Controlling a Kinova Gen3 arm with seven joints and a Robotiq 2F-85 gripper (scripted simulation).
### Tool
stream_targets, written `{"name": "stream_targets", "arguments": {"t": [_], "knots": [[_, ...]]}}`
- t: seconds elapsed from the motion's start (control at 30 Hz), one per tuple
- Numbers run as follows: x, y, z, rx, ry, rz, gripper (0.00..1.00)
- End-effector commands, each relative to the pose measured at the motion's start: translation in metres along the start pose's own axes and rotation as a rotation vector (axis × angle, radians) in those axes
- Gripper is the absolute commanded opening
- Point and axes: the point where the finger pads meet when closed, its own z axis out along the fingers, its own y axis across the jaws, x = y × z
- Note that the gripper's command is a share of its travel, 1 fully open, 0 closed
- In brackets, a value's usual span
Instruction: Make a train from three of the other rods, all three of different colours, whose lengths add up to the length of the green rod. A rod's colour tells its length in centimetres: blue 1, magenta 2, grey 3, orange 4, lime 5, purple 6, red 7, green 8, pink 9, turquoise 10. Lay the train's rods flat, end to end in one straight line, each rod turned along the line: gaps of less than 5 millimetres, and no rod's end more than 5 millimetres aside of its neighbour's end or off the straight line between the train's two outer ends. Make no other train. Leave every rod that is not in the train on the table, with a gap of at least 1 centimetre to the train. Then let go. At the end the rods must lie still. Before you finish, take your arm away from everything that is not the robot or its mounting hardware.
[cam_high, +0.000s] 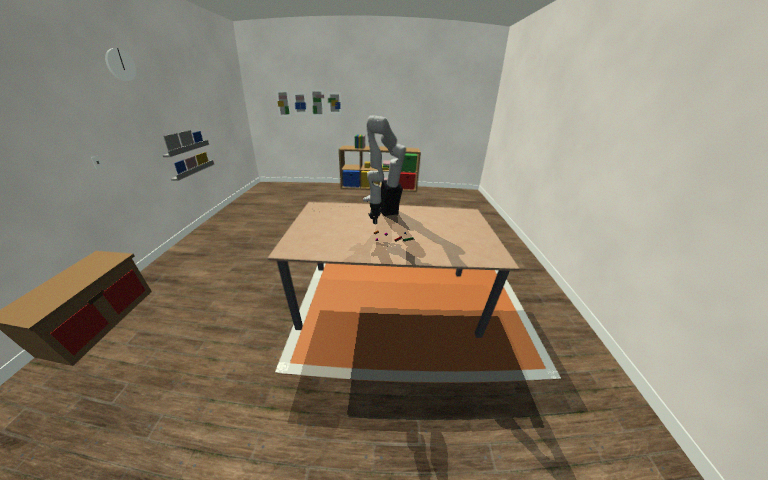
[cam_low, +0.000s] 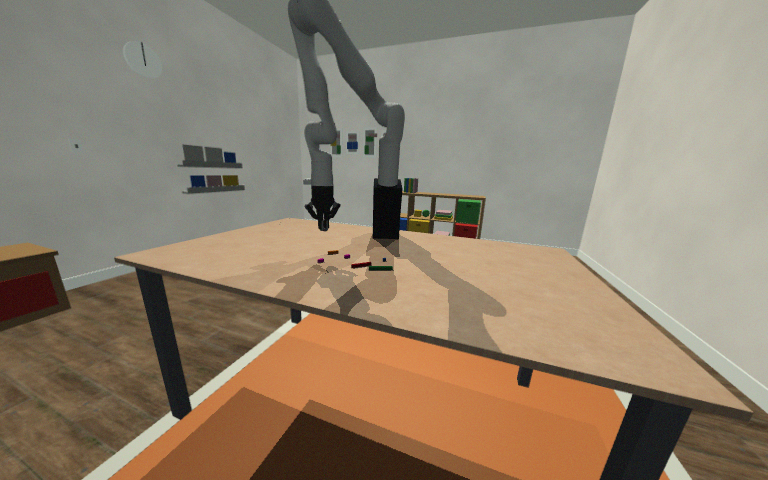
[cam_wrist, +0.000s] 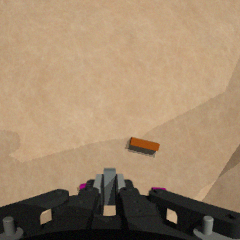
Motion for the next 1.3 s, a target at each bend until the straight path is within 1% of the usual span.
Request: {"name": "stream_targets", "arguments": {"t": [0.0,0.07,0.2,0.57,0.63,0.8,0.93,1.07,1.27], "knots": [[-0.033,0.025,0.001,-0.004,0.006,-0.149,0.05],[-0.033,0.025,0.001,-0.004,0.006,-0.149,0.05],[-0.057,0.051,0.0,-0.004,0.006,-0.349,0.05],[-0.108,0.108,0.001,-0.005,0.006,-0.778,0.05],[-0.108,0.108,0.001,-0.005,0.006,-0.778,0.05],[-0.128,0.129,0.001,-0.006,0.005,-0.938,0.05],[-0.137,0.14,0.001,-0.006,0.005,-1.015,0.05],[-0.141,0.144,0.001,-0.006,0.005,-1.049,0.05],[-0.142,0.145,0.001,-0.006,0.005,-1.054,0.05]]}}
